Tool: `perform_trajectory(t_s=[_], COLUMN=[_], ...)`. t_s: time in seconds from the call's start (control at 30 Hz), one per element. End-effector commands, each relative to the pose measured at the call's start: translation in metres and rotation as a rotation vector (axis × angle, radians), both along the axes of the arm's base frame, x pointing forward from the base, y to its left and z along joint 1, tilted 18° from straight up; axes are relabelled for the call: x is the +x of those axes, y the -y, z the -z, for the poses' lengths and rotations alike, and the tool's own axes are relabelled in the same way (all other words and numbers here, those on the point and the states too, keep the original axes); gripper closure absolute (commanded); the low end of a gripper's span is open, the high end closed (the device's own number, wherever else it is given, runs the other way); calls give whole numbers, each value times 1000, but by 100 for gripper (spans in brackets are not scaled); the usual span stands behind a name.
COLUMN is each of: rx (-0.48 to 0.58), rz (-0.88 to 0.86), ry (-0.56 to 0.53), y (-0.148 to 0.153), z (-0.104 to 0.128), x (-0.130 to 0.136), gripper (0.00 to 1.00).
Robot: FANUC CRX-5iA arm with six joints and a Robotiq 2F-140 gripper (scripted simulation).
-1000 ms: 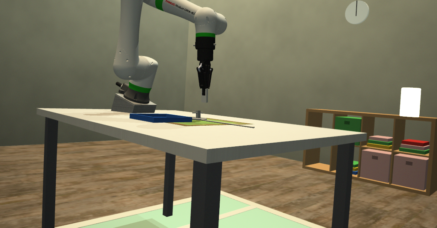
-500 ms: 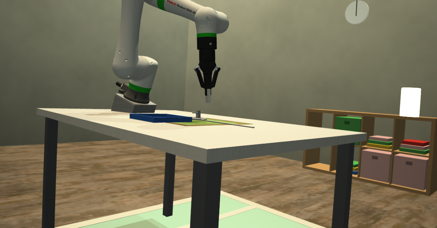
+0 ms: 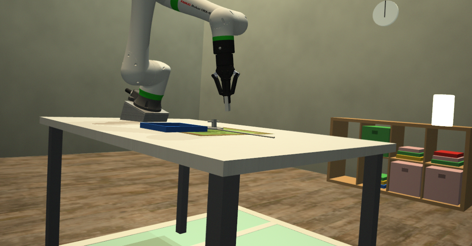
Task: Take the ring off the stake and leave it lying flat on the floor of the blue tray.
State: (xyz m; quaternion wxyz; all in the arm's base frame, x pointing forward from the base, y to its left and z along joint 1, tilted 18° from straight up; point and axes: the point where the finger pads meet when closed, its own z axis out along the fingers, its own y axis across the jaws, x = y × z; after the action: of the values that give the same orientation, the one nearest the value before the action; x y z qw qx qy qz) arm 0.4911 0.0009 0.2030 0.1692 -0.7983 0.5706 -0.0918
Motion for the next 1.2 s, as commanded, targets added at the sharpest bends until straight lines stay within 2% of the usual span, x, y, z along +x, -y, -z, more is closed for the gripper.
perform_trajectory(t_s=[0.0, 0.13, 0.2, 0.23, 0.6, 0.7, 0.77, 0.8, 0.97, 1.17], rx=[69, 141, 141, 190, 347, 378, 378, 400, 408, 408], rz=[269, 451, 451, 583, 1064, 1198, 1198, 1327, 1529, 1535], ry=[-30, -56, -56, -75, -147, -163, -163, -174, -175, -175], y=[-1, -2, -2, -2, -2, -2, -2, -2, -2, -2], z=[-1, -2, -2, -2, -2, -2, -2, -2, -2, -2], x=[2, 3, 3, 3, 4, 4, 4, 4, 4, 4], gripper=[90, 90, 90, 90, 90, 90, 90, 90, 90, 90])
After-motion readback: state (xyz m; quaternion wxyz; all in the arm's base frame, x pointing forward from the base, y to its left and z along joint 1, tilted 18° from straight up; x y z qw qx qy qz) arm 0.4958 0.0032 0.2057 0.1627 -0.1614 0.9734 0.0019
